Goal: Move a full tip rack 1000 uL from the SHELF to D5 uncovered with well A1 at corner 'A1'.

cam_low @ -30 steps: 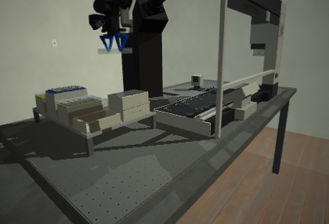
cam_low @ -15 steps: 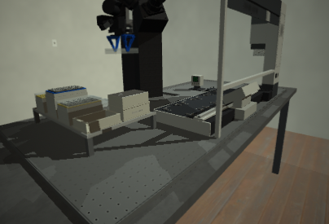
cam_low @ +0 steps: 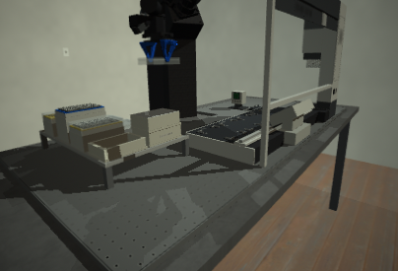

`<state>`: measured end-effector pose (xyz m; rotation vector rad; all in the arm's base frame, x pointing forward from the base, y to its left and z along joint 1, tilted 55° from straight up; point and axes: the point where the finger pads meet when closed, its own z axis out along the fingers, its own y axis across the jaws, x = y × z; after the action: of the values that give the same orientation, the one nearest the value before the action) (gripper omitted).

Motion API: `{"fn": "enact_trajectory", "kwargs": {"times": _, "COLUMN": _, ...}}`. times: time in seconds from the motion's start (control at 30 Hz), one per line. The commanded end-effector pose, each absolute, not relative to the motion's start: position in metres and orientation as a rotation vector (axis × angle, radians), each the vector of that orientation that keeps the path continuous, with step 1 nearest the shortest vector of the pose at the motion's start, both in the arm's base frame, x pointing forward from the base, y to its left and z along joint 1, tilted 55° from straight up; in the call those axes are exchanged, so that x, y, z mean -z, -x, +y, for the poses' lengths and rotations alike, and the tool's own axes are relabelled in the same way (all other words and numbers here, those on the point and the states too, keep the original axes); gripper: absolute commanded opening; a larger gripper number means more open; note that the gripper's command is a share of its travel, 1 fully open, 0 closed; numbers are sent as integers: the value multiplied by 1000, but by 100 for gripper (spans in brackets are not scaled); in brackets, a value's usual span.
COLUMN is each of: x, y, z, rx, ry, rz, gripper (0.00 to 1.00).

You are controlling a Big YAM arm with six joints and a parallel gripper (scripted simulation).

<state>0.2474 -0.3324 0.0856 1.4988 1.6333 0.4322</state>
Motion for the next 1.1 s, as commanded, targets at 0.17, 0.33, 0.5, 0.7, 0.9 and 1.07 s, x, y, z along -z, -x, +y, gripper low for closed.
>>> {"fn": "enact_trajectory", "kwargs": {"times": 0.17, "x": -115, "y": -270, "z": -324, "rx": -457, "ry": -1516, "rz": 1611, "gripper": 0}}
{"fn": "enact_trajectory", "kwargs": {"times": 0.33, "x": -136, "y": -286, "z": -320, "rx": -457, "ry": -1513, "rz": 1609, "gripper": 0}}
{"fn": "enact_trajectory", "kwargs": {"times": 0.5, "x": -156, "y": -302, "z": -315, "rx": -457, "ry": -1510, "rz": 1606, "gripper": 0}}
{"fn": "enact_trajectory", "kwargs": {"times": 0.7, "x": -137, "y": -299, "z": -311, "rx": -473, "ry": -1560, "rz": 1621, "gripper": 0}}
{"fn": "enact_trajectory", "kwargs": {"times": 0.9, "x": -150, "y": -300, "z": -317, "rx": -452, "ry": -1522, "rz": 1609, "gripper": 0}}
{"fn": "enact_trajectory", "kwargs": {"times": 1.07, "x": -150, "y": -300, "z": -317, "rx": -452, "ry": -1522, "rz": 1609, "gripper": 0}}
